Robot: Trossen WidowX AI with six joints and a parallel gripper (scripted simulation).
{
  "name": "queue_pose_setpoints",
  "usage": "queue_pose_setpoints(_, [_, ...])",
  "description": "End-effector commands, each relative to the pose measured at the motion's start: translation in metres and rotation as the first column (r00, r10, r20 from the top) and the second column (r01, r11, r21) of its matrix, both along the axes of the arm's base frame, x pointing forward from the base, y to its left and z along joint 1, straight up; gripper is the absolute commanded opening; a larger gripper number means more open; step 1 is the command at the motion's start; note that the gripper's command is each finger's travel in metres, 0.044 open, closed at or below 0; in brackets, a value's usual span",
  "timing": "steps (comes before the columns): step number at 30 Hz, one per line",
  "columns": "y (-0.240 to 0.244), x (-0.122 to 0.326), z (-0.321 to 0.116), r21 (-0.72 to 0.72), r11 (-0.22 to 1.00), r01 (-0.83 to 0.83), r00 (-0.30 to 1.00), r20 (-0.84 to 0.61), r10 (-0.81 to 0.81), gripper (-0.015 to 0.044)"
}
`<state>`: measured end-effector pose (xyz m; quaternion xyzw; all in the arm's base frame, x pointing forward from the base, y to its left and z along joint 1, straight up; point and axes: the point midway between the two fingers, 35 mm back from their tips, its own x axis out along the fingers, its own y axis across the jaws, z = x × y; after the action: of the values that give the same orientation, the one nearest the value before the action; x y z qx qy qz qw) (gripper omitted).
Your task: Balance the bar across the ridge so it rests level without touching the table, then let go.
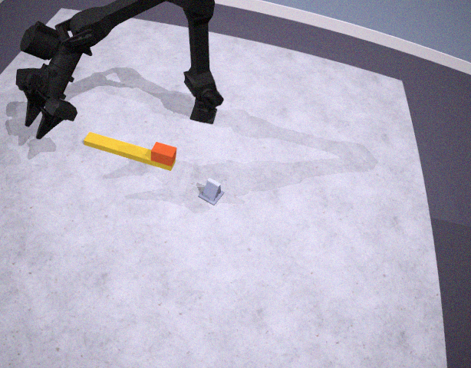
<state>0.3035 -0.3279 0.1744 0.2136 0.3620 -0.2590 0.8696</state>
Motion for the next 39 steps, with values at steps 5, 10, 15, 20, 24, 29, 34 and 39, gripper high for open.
queue_pose_setpoints(5, [0.042,-0.013,-0.014,0.204,0.963,0.175,0.983,-0.092,-0.159,0.0315])
queue_pose_setpoints(10, [0.067,-0.024,-0.020,0.296,0.909,0.294,0.952,-0.171,-0.253,0.0315])
queue_pose_setpoints(15, [0.092,-0.038,-0.024,0.356,0.836,0.417,0.904,-0.261,-0.339,0.0315])
queue_pose_setpoints(20, [0.116,-0.053,-0.027,0.384,0.751,0.538,0.836,-0.357,-0.417,0.0315])
queue_pose_setpoints(24, [0.134,-0.067,-0.028,0.382,0.676,0.630,0.768,-0.432,-0.472,0.0315])
queue_pose_setpoints(29, [0.156,-0.086,-0.027,0.353,0.578,0.736,0.668,-0.520,-0.533,0.0315])
queue_pose_setpoints(34, [0.174,-0.103,-0.026,0.305,0.491,0.816,0.568,-0.585,-0.580,0.0315])
queue_pose_setpoints(39, [0.174,-0.104,-0.026,0.303,0.488,0.819,0.564,-0.587,-0.581,0.0315])
